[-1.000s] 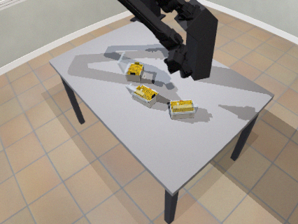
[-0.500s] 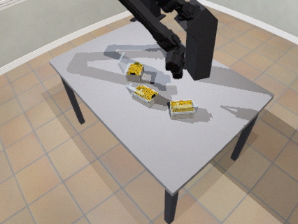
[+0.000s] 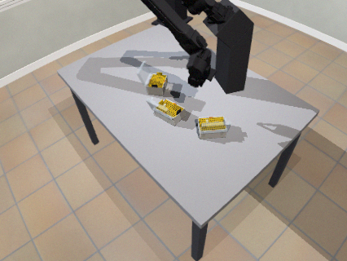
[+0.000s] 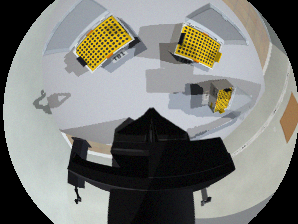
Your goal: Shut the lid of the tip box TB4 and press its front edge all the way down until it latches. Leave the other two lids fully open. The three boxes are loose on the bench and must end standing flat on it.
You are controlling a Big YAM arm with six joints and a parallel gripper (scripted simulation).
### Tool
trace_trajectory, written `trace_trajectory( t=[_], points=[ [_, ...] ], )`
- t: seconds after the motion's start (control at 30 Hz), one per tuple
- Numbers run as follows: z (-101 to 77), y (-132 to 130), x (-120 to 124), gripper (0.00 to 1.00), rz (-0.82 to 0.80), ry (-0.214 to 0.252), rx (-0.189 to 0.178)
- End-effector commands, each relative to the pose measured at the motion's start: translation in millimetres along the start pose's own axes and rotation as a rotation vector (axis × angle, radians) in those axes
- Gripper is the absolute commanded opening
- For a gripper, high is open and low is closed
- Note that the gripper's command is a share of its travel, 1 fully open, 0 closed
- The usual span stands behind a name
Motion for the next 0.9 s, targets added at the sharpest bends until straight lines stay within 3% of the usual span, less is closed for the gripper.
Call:
trace_trajectory(
  t=[0.0,0.33,0.4,0.7,0.77,0.87],
  points=[
    [-2.7,-11,4,0.0,0.167,-0.012,-0.014],
    [-2.7,-15,8,0.0,0.484,-0.043,-0.108],
    [-2.7,-15,8,0.0,0.484,-0.043,-0.108],
    [1.2,-16,20,0.0,0.746,-0.049,-0.179],
    [1.0,-16,20,0.0,0.745,-0.051,-0.178],
    [0.2,-15,5,0.0,0.796,-0.062,-0.205]
  ],
)
Point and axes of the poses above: the point where the finger pads meet when closed, its own z axis out along the fingers, its own y axis across the jaws, x = y × z, the point moved 5 cm from there along -z, back along the fingers, and after that the axes turned 14 degrees about z, right-handed, at the moved point
